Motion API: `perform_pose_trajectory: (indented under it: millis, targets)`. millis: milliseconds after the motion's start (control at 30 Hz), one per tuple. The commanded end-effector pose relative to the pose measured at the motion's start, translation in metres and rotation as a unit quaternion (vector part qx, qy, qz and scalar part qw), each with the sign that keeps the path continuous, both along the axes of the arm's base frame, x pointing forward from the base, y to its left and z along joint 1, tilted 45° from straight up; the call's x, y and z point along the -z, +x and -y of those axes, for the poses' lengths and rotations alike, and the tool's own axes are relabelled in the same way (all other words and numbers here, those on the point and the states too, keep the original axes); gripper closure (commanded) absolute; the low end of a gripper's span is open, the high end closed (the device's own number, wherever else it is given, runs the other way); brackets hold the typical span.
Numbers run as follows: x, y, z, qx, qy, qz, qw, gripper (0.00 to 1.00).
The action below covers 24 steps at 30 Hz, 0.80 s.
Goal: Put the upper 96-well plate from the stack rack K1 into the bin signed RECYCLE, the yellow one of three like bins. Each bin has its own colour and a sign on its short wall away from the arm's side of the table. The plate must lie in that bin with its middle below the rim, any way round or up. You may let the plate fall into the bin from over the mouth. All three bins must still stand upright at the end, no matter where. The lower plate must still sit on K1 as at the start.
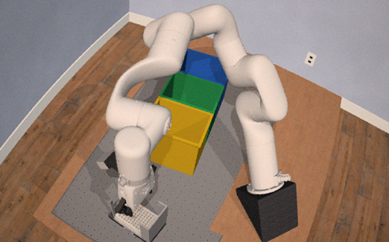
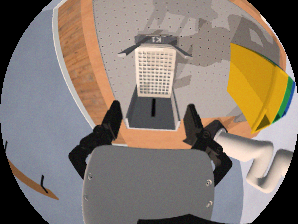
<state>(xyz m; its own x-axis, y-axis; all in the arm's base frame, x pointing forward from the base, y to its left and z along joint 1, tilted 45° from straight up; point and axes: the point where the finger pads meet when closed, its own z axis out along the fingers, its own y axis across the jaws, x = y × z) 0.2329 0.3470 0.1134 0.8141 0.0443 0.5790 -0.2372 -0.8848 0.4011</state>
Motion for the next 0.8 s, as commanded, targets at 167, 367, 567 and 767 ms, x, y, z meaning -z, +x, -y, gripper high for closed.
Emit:
perform_pose_trajectory:
  millis: [167, 367, 567, 767]
  targets:
    - [0.011, 0.008, 0.006, -0.002, 0.002, 0.0, 1.0, 0.0]
    - [0.016, 0.012, 0.009, -0.002, 0.002, 0.0, 1.0, 0.0]
    - [0.022, 0.017, 0.013, -0.002, 0.002, 0.0, 1.0, 0.0]
    - [0.029, 0.022, 0.018, -0.002, 0.002, 0.0, 1.0, 0.0]
